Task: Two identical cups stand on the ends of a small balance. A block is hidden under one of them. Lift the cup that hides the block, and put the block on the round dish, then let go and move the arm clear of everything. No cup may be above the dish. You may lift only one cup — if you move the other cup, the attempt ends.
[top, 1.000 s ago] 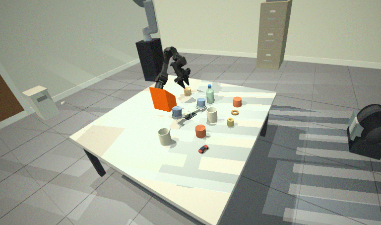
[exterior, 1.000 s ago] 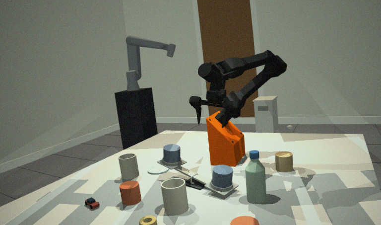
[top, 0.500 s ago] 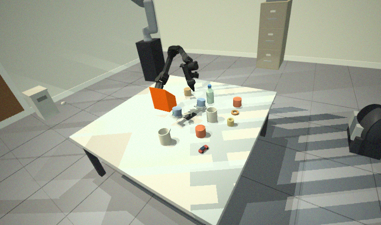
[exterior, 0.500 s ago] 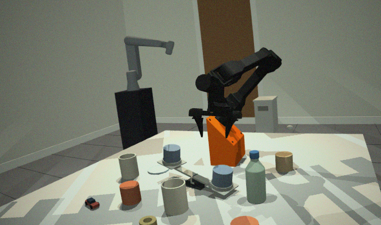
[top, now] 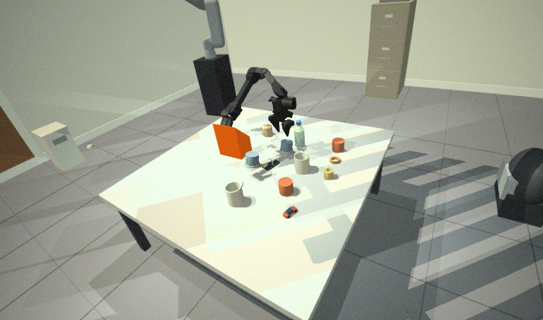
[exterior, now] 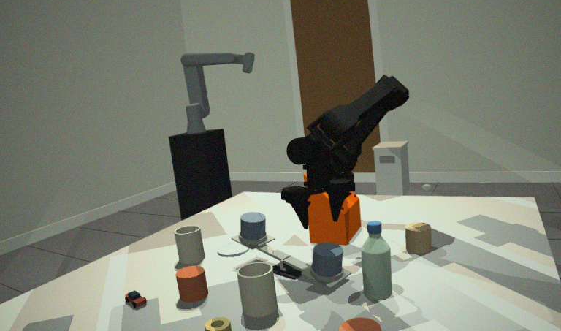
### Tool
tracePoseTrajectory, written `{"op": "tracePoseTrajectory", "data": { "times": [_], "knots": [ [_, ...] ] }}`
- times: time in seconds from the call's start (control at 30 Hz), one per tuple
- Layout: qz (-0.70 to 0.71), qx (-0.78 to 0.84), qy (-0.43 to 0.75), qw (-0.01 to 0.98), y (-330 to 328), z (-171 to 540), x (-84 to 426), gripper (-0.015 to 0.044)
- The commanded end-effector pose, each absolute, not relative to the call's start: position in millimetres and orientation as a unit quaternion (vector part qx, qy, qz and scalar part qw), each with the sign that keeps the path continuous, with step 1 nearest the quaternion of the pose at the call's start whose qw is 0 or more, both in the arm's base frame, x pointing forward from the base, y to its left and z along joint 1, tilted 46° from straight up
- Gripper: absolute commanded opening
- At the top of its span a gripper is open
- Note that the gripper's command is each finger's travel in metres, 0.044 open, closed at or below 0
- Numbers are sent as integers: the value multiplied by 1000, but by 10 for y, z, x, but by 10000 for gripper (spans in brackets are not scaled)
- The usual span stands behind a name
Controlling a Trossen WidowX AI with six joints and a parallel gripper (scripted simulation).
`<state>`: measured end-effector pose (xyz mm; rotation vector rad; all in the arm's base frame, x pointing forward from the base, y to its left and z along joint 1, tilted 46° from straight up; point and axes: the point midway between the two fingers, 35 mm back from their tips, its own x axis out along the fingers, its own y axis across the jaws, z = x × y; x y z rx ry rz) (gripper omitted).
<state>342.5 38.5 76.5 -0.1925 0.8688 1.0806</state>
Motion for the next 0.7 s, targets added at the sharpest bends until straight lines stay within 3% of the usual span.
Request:
{"op": "tracePoseTrajectory", "data": {
  "times": [0.0,0.67],
  "knots": [
    [541,-127,377,741,538,714,3518,440],
    [566,-150,361,726,775,537,3594,440]
  ]
}}
